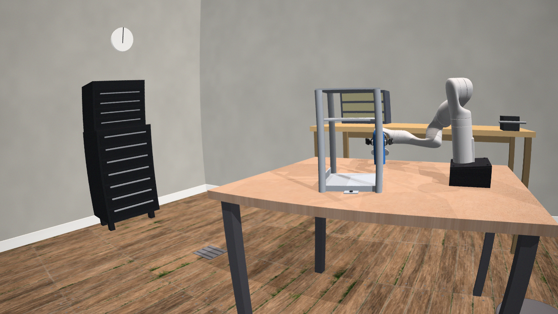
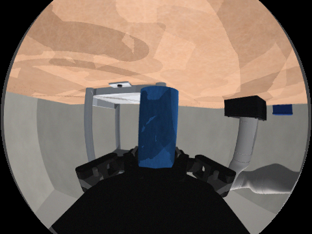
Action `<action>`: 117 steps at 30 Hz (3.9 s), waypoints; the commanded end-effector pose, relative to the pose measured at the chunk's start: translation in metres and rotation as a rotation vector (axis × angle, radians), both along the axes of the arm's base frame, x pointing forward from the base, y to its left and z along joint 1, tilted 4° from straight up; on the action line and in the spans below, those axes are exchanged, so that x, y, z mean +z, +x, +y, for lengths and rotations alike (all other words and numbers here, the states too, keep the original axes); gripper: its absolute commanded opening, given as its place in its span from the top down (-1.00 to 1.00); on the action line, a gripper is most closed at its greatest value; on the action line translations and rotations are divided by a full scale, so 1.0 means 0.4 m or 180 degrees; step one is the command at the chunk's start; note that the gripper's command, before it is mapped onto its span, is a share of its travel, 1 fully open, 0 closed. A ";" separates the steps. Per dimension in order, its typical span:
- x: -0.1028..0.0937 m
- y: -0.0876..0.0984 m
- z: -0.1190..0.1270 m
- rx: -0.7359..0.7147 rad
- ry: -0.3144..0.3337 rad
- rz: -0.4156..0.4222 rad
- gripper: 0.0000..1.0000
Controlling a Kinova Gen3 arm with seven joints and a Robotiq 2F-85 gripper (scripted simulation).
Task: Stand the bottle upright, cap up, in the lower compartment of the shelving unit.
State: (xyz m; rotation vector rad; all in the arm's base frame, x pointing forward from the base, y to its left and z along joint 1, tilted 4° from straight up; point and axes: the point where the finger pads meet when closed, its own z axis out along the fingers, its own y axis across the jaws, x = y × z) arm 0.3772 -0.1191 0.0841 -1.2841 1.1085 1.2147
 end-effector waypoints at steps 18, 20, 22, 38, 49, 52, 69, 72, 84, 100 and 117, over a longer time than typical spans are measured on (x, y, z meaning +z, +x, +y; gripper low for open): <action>0.014 0.151 0.017 0.0003 -0.0019 -0.0035 1.00; 0.015 0.163 0.018 0.0003 -0.0019 -0.0035 1.00; 0.015 0.163 0.018 0.0003 -0.0019 -0.0035 1.00; 0.020 0.224 0.023 0.0003 -0.0020 -0.0037 1.00; 0.021 0.237 0.019 -0.0009 -0.0021 -0.0037 1.00; 0.021 0.238 0.018 -0.0013 -0.0021 -0.0038 1.00; 0.023 0.235 0.025 0.0004 -0.0022 -0.0048 1.00; 0.023 0.234 0.027 0.0004 -0.0022 -0.0048 1.00; 0.023 0.232 0.053 0.0005 -0.0021 -0.0047 1.00; 0.023 0.226 0.126 0.0005 -0.0020 -0.0045 1.00; 0.024 0.216 0.243 0.0007 -0.0018 -0.0042 1.00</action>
